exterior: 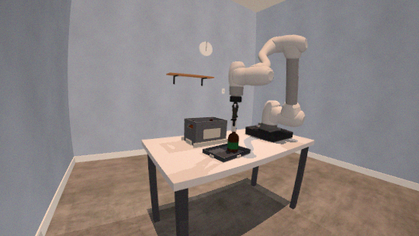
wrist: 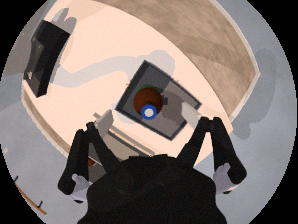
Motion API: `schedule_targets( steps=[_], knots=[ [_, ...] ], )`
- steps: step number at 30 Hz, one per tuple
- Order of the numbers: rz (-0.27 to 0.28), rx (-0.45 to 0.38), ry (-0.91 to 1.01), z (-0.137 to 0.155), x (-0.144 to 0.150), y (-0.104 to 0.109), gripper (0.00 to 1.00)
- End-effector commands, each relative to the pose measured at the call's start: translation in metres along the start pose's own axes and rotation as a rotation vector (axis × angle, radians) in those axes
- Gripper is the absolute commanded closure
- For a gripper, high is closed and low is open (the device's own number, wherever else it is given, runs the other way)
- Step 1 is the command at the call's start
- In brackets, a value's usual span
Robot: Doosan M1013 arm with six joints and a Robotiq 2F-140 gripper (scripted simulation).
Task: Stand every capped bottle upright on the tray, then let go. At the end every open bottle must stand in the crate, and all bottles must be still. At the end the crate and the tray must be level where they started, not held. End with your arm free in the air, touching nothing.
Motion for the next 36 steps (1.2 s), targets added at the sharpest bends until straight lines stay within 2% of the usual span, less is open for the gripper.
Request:
schedule_targets(
  steps=[1, 16, 31, 36],
  knots=[
    [0.000, 0.000, 0.000, 0.000, 0.000, 0.000, 0.00],
    [0.000, 0.000, 0.000, 0.000, 0.000, 0.000, 0.00],
    [0.000, 0.000, 0.000, 0.000, 0.000, 0.050, 0.00],
    [0.000, 0.000, 0.000, 0.000, 0.000, 0.048, 0.00]
  ],
)
Point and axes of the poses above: the point where the finger pads meet when closed, its own y axis back along the fingers, its own x axis across the jaws, z = x × y, the point moved 1 cm from there along y, back along the fingers, and after that the axes turned 3 degrees about -y, right-handed, at the moved point
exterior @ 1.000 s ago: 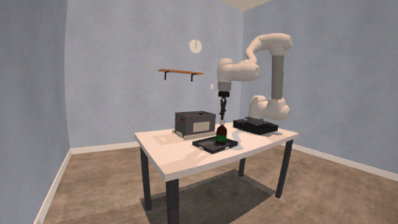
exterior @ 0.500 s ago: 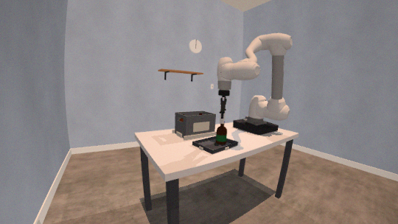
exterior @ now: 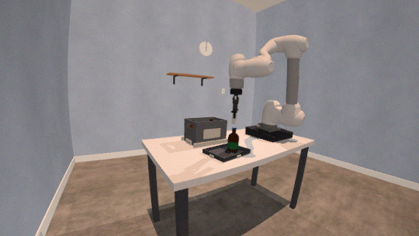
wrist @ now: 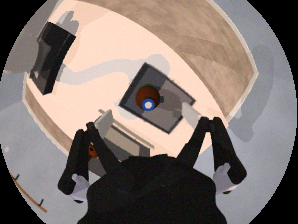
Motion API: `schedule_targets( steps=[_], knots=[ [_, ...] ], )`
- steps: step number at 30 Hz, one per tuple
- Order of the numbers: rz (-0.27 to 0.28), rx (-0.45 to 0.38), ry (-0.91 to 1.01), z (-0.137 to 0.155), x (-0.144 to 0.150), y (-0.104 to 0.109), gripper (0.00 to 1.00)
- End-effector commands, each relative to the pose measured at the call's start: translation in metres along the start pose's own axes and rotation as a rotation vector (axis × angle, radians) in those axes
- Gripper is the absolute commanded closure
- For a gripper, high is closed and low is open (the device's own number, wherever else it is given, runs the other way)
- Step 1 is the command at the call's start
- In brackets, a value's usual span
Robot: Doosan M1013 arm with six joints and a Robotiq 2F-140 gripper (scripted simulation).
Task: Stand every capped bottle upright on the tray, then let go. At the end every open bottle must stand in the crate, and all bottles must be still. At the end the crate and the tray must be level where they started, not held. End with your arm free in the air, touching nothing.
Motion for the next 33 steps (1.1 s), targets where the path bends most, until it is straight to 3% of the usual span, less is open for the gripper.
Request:
schedule_targets(
  steps=[1, 14, 29, 33],
  knots=[
    [0.000, 0.000, 0.000, 0.000, 0.000, 0.002, 0.00],
    [0.000, 0.000, 0.000, 0.000, 0.000, 0.013, 0.00],
    [0.000, 0.000, 0.000, 0.000, 0.000, 0.062, 0.00],
    [0.000, 0.000, 0.000, 0.000, 0.000, 0.062, 0.00]
  ],
)
Point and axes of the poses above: the point where the finger pads meet when closed, its own y axis back along the fingers, its own x axis across the jaws, z = x × y, the point moved 1 cm from there along y, back along the fingers, and after that the axes turned 3 degrees about -y, right-handed, at the moved point
